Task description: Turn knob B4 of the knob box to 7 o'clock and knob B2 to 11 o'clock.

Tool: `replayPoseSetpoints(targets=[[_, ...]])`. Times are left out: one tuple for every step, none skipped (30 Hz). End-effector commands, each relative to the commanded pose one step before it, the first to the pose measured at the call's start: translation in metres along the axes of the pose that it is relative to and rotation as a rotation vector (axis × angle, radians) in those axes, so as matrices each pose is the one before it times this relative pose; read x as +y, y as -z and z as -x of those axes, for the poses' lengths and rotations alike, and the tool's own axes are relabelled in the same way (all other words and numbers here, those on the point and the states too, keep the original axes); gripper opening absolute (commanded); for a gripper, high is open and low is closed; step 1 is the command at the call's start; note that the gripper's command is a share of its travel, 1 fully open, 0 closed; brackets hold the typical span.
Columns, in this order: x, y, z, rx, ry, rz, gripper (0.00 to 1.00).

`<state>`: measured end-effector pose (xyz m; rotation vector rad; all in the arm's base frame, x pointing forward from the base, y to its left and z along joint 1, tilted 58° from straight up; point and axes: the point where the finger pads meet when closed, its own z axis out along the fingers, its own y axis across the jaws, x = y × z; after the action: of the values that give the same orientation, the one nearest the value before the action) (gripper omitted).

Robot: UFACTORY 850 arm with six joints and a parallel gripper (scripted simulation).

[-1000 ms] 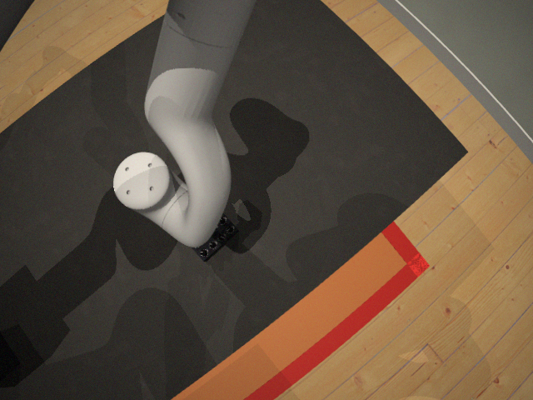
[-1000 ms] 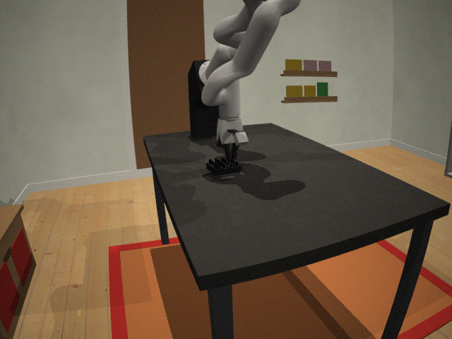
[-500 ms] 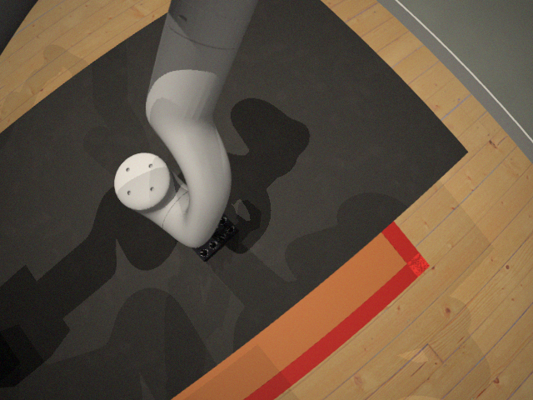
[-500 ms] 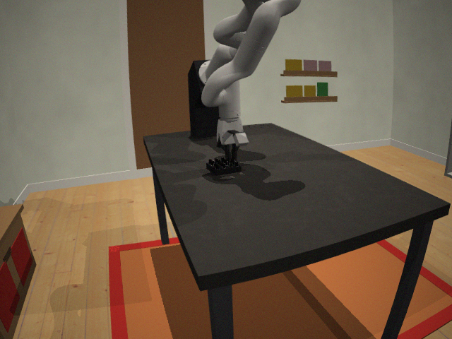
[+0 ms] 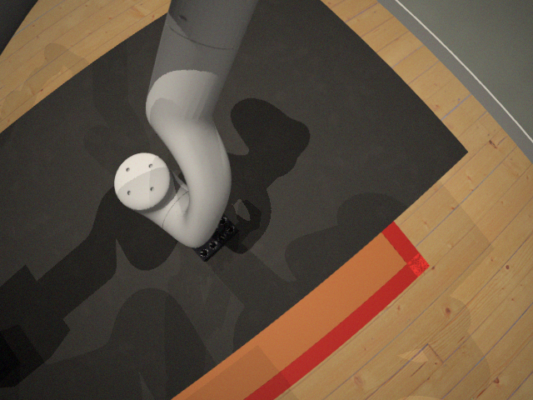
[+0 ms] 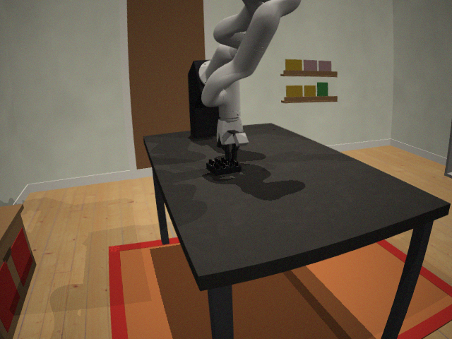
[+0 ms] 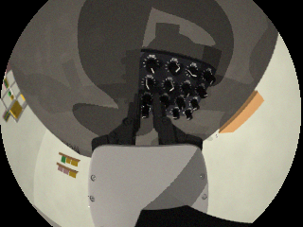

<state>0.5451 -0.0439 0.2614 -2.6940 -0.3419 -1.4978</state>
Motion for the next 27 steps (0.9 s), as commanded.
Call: replayPoseSetpoints(targets=[[0.00011,0.00018,-0.00015,0.00036,0.00000,0.00029,0.19],[0.00000,0.00000,0.00000,0.00000,0.00000,0.00000,0.19],[0.00000,0.00000,0.00000,0.00000,0.00000,0.00000,0.19],[0.00000,0.00000,0.00000,0.00000,0.00000,0.00000,0.19],[0.00000,0.00000,0.00000,0.00000,0.00000,0.00000,0.19],[0.00000,0.00000,0.00000,0.00000,0.00000,0.00000,0.19],[0.00000,0.00000,0.00000,0.00000,0.00000,0.00000,0.19],[0.00000,0.00000,0.00000,0.00000,0.00000,0.00000,0.19],[0.00000,0.00000,0.00000,0.00000,0.00000,0.00000,0.19],[0.00000,0.00000,0.00000,0.00000,0.00000,0.00000,0.19],[0.00000,0.00000,0.00000,0.00000,0.00000,0.00000,0.19],[0.00000,0.00000,0.00000,0.00000,0.00000,0.00000,0.19],[0.00000,0.00000,0.00000,0.00000,0.00000,0.00000,0.08],[0.00000,0.00000,0.00000,0.00000,0.00000,0.00000,0.08],[0.00000,0.00000,0.00000,0.00000,0.00000,0.00000,0.08],[0.00000,0.00000,0.00000,0.00000,0.00000,0.00000,0.08],[0.00000,0.00000,0.00000,0.00000,0.00000,0.00000,0.08],[0.00000,0.00000,0.00000,0.00000,0.00000,0.00000,0.08],[0.00000,0.00000,0.00000,0.00000,0.00000,0.00000,0.08],[0.00000,0.00000,0.00000,0.00000,0.00000,0.00000,0.08],[0.00000,0.00000,0.00000,0.00000,0.00000,0.00000,0.08],[0.00000,0.00000,0.00000,0.00000,0.00000,0.00000,0.08],[0.00000,0.00000,0.00000,0.00000,0.00000,0.00000,0.08],[0.00000,0.00000,0.00000,0.00000,0.00000,0.00000,0.08],[0.00000,0.00000,0.00000,0.00000,0.00000,0.00000,0.08],[0.00000,0.00000,0.00000,0.00000,0.00000,0.00000,0.08],[0.00000,0.00000,0.00000,0.00000,0.00000,0.00000,0.08]])
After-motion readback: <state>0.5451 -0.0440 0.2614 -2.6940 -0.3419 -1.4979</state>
